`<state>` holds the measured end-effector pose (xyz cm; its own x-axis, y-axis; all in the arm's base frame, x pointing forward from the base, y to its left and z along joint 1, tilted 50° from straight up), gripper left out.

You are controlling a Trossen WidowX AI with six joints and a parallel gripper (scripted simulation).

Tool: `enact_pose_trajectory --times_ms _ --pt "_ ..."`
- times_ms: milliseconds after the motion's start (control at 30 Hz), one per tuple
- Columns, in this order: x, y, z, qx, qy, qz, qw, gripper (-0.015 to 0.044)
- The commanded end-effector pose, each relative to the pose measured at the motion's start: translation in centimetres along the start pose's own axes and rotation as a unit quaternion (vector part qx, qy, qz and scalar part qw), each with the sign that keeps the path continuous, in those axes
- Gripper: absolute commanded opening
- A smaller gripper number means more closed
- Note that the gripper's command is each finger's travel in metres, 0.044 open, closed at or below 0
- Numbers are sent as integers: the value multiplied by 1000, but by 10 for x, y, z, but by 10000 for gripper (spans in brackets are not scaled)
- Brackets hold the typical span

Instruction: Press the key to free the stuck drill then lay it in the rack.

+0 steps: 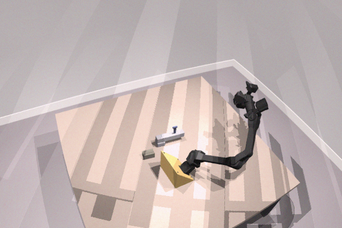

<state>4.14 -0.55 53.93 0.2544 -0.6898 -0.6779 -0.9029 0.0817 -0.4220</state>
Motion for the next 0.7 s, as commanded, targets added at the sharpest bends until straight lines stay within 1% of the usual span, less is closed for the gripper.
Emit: enact_pose_trajectory --times_ms 0,267,467,567,667 --pt "0 0 0 0 0 0 1000 374" --pt "1 -2 1 -3 0 3 1000 164" --pt "36 -56 47 -103 3 79 992 6" --pt "51 -72 67 -146 20 121 982 0" --pt "73 -90 98 -208 53 178 960 0"
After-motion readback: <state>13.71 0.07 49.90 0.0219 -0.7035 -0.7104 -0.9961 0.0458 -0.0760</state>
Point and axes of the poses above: the point midway between the two fingers, 35 mm back from their tips, its own y axis back along the fingers, its own x axis across the jaws, z = x × y, the point moved 8 cm from there along y, back along the fingers, and after that the axes turned 5 degrees about y, right-handed, at the moved point
